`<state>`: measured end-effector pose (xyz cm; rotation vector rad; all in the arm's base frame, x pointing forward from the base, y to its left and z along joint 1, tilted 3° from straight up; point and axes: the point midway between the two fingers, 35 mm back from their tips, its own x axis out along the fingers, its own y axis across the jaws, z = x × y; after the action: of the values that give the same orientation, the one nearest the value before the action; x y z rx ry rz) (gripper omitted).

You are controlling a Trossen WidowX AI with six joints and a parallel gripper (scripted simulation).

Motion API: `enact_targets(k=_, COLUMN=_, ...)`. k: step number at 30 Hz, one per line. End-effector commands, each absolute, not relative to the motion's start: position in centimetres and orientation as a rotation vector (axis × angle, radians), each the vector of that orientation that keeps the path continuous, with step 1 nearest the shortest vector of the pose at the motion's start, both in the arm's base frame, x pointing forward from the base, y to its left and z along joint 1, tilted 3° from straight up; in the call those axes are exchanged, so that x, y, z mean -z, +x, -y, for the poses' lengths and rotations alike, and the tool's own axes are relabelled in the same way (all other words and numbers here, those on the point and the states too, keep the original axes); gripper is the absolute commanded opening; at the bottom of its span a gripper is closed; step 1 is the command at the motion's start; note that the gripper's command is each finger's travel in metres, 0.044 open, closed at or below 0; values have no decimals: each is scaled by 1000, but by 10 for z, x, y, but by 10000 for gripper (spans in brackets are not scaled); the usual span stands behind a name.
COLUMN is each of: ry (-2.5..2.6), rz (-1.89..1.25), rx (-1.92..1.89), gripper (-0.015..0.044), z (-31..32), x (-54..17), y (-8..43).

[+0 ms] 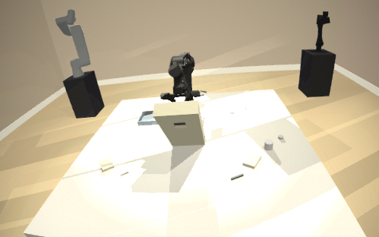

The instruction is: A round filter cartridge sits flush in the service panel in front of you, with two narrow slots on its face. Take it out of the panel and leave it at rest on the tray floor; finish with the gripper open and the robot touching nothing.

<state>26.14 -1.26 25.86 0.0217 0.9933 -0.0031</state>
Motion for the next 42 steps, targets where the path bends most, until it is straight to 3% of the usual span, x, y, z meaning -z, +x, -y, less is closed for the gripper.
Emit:
enact_targets(k=1, ry=20, rz=-975, rx=0, gripper=0, z=13, x=-277, y=258)
enact_targets(k=15, ry=20, rz=-977, rx=0, gripper=0, z=12, x=-326, y=224)
enact_targets(k=42, ry=13, rz=-986, rx=2, gripper=0, z=88, x=-315, y=229)
